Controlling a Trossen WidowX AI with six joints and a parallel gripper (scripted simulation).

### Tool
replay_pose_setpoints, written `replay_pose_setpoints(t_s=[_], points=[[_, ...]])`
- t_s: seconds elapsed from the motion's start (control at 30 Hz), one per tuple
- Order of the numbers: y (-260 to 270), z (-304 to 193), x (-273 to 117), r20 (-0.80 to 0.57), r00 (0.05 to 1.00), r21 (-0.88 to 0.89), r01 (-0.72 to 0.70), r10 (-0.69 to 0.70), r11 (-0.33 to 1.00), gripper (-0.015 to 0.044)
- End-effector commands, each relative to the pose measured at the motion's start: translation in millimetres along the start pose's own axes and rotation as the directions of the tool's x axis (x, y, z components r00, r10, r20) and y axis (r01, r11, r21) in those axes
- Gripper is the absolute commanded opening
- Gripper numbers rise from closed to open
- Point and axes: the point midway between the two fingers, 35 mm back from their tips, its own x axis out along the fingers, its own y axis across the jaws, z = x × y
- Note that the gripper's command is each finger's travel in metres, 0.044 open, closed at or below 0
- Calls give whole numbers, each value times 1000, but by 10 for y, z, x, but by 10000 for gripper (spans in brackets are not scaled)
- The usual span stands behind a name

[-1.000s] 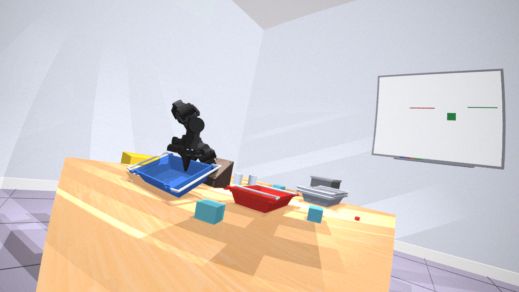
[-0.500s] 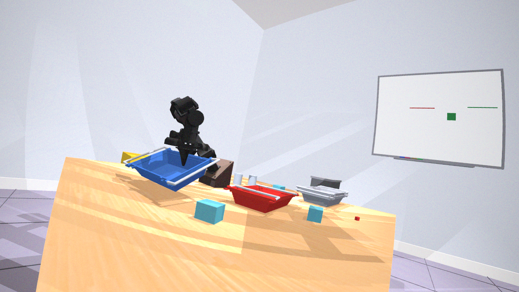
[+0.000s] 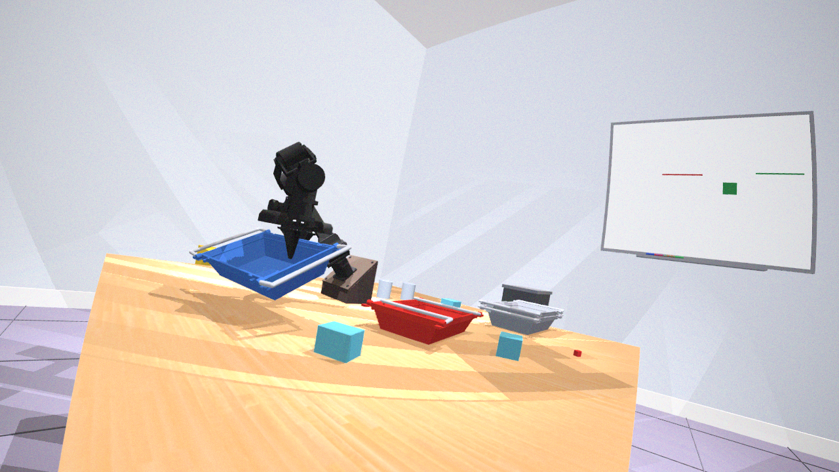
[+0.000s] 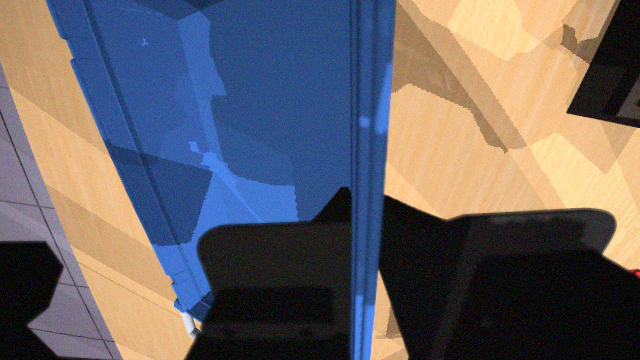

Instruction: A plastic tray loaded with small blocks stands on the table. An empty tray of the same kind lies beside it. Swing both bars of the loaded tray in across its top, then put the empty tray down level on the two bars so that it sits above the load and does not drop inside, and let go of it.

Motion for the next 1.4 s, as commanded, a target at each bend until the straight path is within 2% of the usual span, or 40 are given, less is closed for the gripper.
replay_pose_setpoints(t_s=[0.0, 0.7, 1.37], points=[[57, 2, -43, -6, 1000, 13, -17, 17, 1000, 0], [56, -4, -44, -6, 1000, 10, -17, 17, 1000, 0], [-182, -701, -104, -30, 999, -301, 26, -37, 953, 0]])
